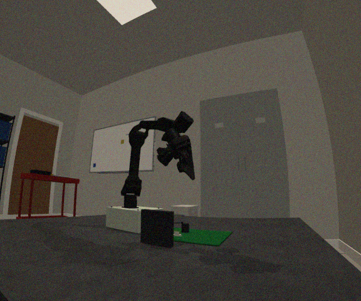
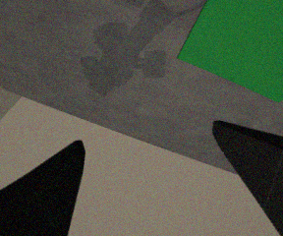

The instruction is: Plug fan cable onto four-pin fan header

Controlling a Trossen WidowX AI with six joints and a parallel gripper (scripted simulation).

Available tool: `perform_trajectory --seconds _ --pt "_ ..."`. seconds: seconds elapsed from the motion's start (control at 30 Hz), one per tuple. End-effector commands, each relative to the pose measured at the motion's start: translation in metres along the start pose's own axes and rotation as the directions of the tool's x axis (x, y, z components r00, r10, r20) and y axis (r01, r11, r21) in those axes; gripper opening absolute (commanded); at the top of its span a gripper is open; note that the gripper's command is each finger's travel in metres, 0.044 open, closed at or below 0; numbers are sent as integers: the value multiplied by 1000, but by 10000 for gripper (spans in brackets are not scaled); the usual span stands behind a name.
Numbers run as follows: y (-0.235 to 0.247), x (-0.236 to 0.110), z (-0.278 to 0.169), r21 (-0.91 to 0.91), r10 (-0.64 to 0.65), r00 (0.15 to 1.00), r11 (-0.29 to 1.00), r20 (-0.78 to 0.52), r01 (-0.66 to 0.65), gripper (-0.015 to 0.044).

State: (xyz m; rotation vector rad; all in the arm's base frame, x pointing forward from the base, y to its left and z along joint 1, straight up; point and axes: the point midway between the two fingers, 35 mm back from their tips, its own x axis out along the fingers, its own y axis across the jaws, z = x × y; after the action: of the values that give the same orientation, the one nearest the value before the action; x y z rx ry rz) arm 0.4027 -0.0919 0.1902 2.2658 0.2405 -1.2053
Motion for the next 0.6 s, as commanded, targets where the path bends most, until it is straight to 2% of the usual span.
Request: perform_trajectory --seconds 0.0,0.17,0.33,0.57 --pt "-62 8 -4 -20 -143 986 989 84 146 440" --pt "-143 4 0 -55 -301 926 946 228 320 440" --pt "-212 -12 17 -86 -381 836 891 395 446 440" --pt "-222 -7 22 -90 -385 823 884 418 459 440"
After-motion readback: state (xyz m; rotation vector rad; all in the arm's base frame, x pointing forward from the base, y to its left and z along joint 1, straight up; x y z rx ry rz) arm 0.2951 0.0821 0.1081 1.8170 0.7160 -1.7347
